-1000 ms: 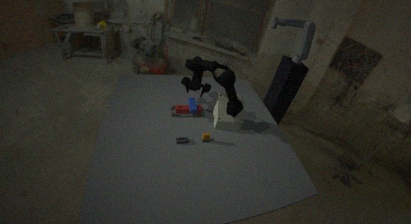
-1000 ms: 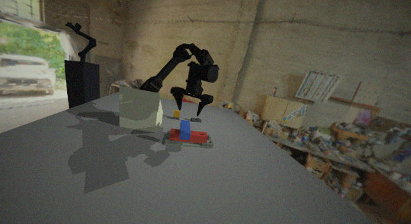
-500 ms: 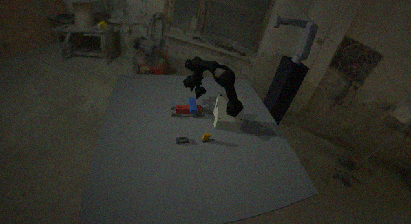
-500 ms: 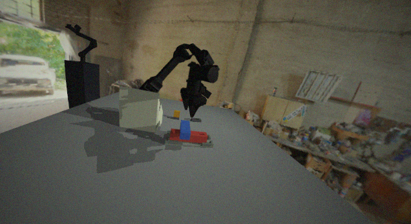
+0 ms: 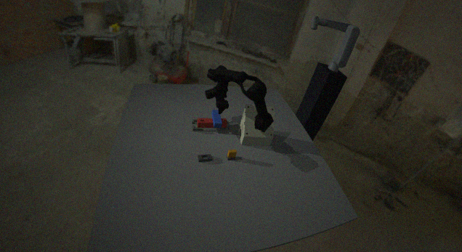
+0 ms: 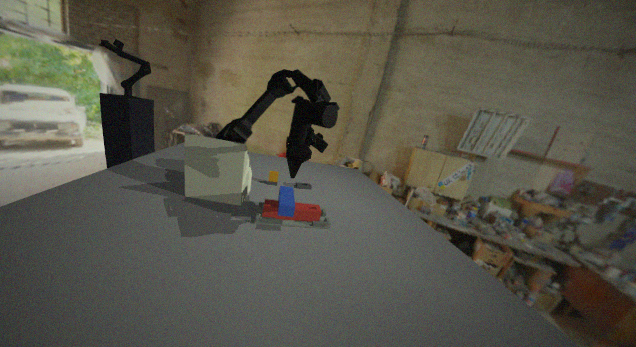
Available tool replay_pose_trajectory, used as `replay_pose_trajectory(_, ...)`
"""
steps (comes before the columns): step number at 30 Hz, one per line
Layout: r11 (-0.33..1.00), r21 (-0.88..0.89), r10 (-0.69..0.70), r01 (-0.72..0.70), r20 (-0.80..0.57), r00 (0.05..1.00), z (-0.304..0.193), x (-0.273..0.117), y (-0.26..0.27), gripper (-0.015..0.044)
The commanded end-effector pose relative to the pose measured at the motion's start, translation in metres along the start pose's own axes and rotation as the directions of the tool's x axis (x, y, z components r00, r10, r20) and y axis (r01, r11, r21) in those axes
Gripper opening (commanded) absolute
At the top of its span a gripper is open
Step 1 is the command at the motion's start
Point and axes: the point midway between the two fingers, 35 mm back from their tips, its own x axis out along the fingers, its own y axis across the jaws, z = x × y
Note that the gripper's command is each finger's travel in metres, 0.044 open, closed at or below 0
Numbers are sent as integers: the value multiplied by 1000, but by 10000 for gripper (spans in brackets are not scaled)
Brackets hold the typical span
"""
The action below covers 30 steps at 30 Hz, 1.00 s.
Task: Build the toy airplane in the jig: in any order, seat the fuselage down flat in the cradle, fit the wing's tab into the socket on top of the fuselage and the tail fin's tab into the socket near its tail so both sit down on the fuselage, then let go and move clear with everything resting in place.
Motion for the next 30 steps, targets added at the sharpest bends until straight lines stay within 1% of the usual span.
replay_pose_trajectory(1,1000,-9,-16,16,9,1000,10,-9,53,440)
replay_pose_trajectory(8,1000,-7,-17,17,11,1000,-2,-10,148,440)
replay_pose_trajectory(16,1000,-11,10,-10,7,1000,-50,2,235,440)
replay_pose_trajectory(24,1000,-12,13,-13,6,1000,-55,5,241,440)
replay_pose_trajectory(30,1000,-13,15,-15,7,1000,-55,58,242,440)
